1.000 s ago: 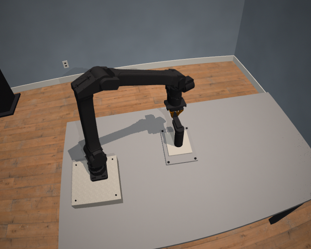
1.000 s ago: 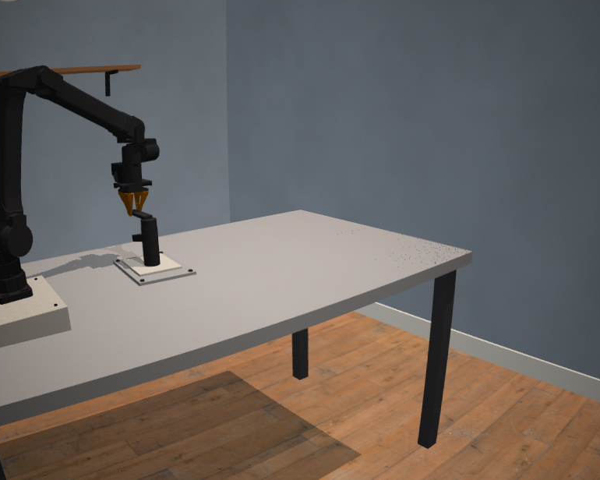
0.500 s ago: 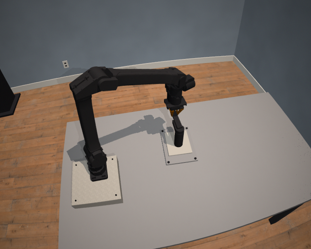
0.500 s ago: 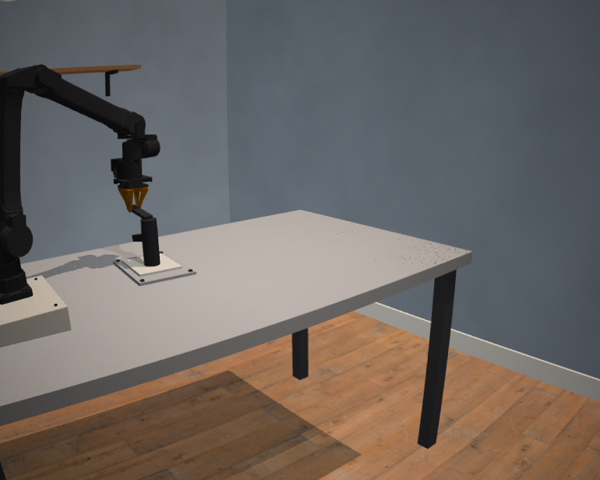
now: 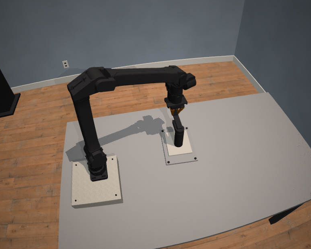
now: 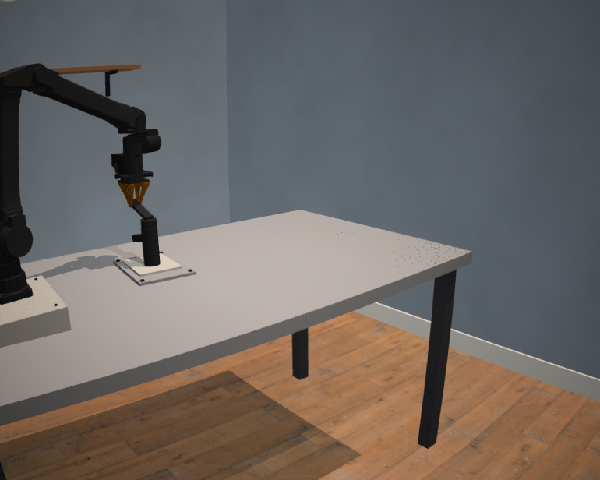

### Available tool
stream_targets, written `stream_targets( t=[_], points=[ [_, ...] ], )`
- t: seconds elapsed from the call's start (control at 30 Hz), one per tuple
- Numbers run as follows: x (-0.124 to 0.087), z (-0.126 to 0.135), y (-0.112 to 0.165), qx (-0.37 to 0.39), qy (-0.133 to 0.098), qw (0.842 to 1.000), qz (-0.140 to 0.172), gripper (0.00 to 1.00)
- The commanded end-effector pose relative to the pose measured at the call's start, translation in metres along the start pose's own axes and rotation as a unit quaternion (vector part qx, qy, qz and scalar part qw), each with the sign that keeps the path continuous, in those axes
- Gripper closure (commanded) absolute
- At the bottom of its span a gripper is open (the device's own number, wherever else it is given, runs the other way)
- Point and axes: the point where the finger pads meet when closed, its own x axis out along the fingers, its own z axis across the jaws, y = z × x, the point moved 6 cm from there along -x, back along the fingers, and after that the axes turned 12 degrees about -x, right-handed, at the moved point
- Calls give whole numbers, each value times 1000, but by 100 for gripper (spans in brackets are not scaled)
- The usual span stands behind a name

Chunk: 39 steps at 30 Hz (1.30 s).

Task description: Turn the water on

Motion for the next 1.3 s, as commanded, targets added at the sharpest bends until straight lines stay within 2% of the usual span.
stream_targets(
  t=[0.0,1.27],
  points=[
    [-58,-6,29,37,34,999,9,100],
    [-60,-5,32,38,34,999,10,100]
  ],
)
